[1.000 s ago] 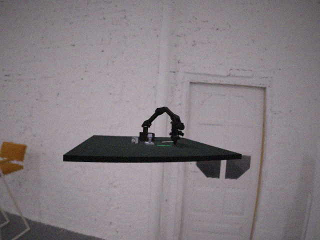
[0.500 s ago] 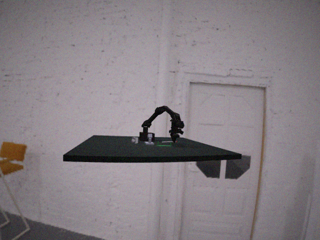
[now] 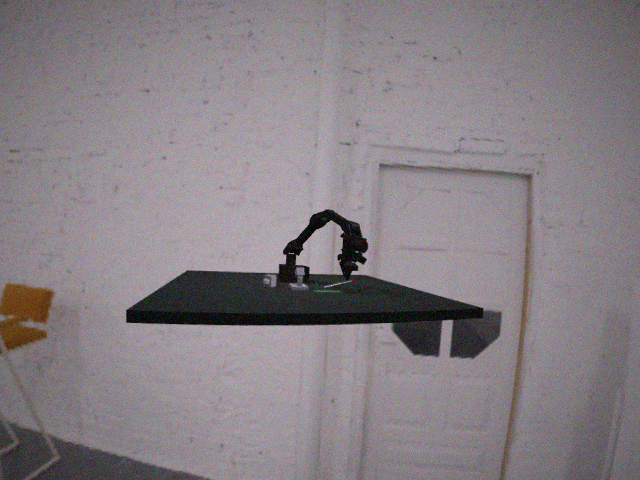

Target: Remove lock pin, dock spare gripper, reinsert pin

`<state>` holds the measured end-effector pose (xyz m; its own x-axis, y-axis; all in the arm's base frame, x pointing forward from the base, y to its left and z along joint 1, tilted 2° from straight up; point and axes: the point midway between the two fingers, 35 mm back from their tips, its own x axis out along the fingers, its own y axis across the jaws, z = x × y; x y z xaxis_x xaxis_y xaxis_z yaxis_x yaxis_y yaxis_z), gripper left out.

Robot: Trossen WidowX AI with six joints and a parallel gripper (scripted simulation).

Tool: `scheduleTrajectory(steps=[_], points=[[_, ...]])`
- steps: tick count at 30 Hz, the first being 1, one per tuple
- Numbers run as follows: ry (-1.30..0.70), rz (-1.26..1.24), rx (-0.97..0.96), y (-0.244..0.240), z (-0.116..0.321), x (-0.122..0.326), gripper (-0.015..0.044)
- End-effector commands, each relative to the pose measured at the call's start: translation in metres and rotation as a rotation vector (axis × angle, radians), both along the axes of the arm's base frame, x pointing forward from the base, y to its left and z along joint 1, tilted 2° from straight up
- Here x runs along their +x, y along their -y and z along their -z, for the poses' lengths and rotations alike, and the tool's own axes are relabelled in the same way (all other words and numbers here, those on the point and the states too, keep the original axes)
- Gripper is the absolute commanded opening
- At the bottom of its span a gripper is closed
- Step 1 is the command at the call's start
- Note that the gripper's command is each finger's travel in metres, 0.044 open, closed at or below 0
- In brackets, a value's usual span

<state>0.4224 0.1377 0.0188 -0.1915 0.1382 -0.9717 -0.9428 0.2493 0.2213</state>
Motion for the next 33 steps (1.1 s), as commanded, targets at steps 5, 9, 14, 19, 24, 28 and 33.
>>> scheduleTrajectory(steps=[5,9,14,19,24,28,33], points=[[-0.009,0.000,-0.002,0.001,-0.017,-0.002,0.0200],[-0.021,0.001,-0.005,0.002,-0.025,-0.005,0.0200],[-0.029,0.001,-0.007,0.002,-0.019,-0.006,0.0305],[0.071,-0.038,0.053,0.024,-0.040,0.000,0.0226],[0.263,-0.116,0.124,0.062,-0.077,0.002,0.0180],[0.271,-0.119,0.126,0.064,-0.078,0.002,0.0180],[0.271,-0.119,0.126,0.064,-0.078,0.002,0.0180]])
